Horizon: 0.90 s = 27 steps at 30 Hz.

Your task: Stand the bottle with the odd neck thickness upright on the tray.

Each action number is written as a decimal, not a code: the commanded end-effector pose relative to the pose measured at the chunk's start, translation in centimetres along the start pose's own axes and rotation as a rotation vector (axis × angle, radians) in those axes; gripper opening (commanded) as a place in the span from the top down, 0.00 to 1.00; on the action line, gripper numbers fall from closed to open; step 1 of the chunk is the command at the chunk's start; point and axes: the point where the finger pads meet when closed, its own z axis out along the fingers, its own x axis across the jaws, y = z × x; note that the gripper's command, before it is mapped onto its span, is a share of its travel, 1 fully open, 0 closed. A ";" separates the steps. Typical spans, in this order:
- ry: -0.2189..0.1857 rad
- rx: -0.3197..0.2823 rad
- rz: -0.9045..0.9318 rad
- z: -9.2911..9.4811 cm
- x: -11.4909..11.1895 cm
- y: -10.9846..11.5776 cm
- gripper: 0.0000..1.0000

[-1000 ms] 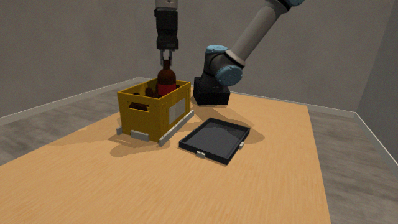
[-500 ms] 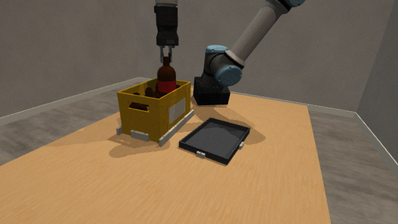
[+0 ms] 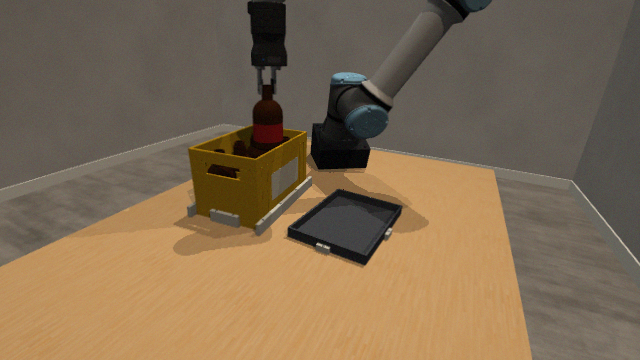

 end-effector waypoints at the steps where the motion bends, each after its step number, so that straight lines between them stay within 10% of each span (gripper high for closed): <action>1: -0.001 0.000 0.000 -0.5 0.0 0.0 1.00; 27: -0.001 0.000 0.000 -1.0 0.0 0.0 1.00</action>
